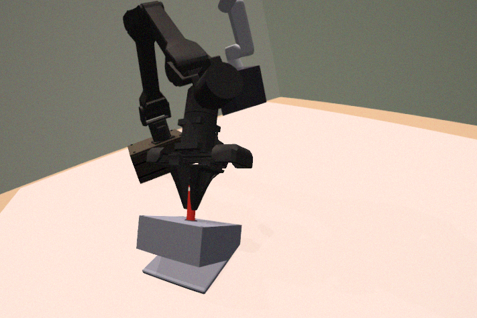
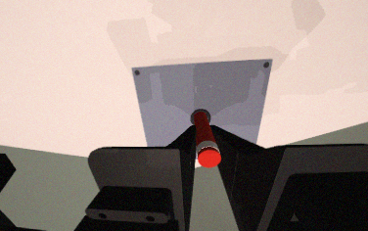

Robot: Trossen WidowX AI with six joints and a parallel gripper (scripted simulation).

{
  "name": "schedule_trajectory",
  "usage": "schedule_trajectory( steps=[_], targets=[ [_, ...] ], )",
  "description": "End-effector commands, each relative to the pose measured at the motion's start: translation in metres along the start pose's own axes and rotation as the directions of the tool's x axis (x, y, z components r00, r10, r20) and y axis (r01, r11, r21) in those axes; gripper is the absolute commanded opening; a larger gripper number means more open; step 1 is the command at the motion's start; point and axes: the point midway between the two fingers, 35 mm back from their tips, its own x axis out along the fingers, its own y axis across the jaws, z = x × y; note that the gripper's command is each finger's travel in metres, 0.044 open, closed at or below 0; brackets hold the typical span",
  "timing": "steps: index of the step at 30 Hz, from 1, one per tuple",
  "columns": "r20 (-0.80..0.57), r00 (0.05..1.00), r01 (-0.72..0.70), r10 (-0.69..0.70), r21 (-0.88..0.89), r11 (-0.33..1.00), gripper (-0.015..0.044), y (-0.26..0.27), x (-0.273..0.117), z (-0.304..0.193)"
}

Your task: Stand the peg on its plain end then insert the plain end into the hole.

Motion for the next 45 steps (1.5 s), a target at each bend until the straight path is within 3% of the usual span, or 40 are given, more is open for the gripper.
schedule_trajectory(
  steps=[1, 13, 30, 45],
  targets=[
    [-0.002, 1.000, -0.002, 0.002, 0.001, 1.000, 0.0000, 0.001, 0.004, -0.002],
    [0.000, 1.000, 0.000, 0.000, 0.000, 1.000, 0.0000, 0.000, 0.002, 0.000],
    [0.001, 1.000, -0.001, 0.001, 0.000, 1.000, 0.0440, -0.001, -0.004, 0.000],
    [0.005, 1.000, -0.004, 0.004, -0.004, 1.000, 0.0440, -0.004, -0.040, 0.001]
  ],
)
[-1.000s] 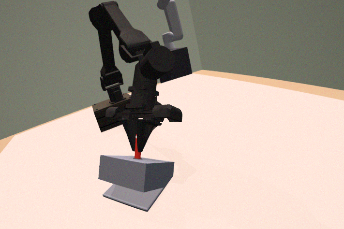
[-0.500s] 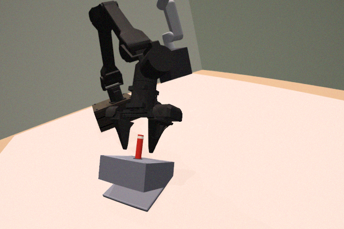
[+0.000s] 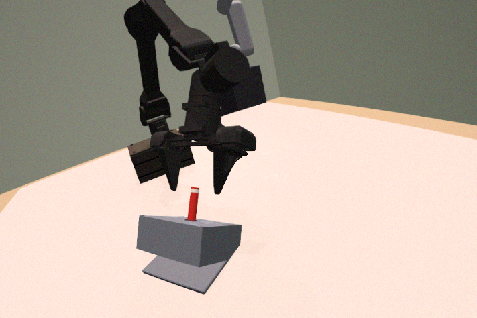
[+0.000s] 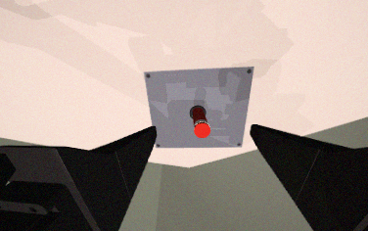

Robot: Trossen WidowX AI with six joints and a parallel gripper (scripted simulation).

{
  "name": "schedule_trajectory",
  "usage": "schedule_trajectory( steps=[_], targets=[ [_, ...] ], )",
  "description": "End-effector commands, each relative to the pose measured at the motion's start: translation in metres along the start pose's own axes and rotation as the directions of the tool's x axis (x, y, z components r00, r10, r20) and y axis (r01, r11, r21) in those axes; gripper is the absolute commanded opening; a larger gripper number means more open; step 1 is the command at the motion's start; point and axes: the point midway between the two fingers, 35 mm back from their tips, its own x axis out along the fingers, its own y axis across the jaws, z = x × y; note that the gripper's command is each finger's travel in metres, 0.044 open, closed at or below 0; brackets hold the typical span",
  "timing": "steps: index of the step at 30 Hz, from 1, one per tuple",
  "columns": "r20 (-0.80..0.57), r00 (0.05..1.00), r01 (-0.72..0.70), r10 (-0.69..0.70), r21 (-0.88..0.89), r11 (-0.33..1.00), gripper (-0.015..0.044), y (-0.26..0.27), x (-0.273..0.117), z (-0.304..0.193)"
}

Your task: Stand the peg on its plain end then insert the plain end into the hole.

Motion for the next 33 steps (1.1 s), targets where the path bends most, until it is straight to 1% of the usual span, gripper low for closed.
schedule_trajectory(
  steps=[1, 19, 33],
  targets=[
    [-0.009, 1.000, 0.006, -0.006, 0.008, 1.000, 0.0440, -0.002, -0.014, -0.003],
    [-0.006, 1.000, 0.001, -0.001, 0.003, 1.000, 0.0440, -0.001, -0.060, 0.003],
    [-0.006, 1.000, 0.001, -0.001, 0.003, 1.000, 0.0440, -0.001, -0.075, 0.005]
  ],
)
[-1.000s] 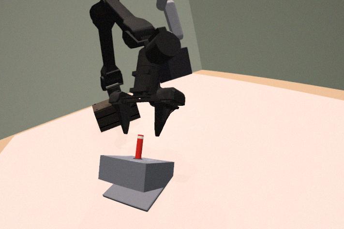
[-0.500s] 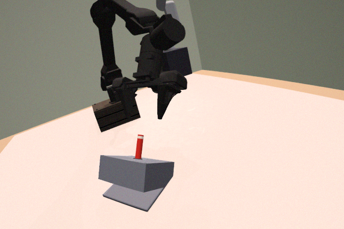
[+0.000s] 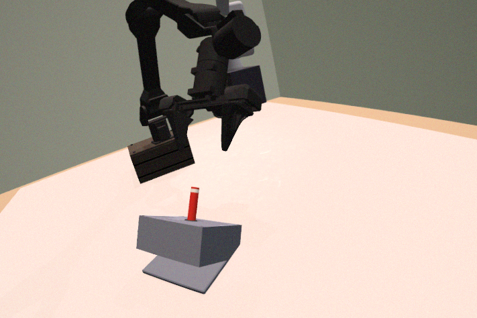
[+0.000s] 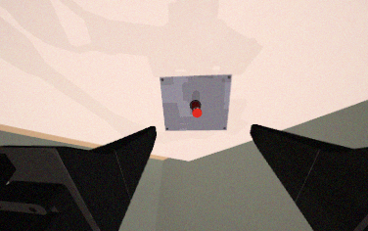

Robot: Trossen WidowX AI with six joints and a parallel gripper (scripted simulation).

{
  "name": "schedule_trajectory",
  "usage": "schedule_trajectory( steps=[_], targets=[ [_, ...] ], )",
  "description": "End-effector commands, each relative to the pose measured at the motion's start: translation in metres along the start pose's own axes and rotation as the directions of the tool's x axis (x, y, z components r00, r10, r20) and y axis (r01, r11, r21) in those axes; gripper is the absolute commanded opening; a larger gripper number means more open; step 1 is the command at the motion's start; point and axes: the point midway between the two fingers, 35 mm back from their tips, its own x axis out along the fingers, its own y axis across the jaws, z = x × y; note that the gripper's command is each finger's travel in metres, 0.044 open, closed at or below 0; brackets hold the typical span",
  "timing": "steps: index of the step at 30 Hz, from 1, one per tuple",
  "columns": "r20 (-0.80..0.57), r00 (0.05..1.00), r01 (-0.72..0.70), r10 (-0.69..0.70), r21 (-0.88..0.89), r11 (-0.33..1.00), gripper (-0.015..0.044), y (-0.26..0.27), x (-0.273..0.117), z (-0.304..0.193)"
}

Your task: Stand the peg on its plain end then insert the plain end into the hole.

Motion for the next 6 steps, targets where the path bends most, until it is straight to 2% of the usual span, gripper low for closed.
schedule_trajectory(
  steps=[1, 6],
  targets=[
    [-0.009, 1.000, 0.005, -0.005, 0.009, 1.000, 0.0440, -0.0001, -0.0052, -0.0026],
    [-0.009, 1.000, 0.005, -0.005, 0.009, 1.000, 0.0440, -0.0001, -0.0052, -0.0026]
  ],
)
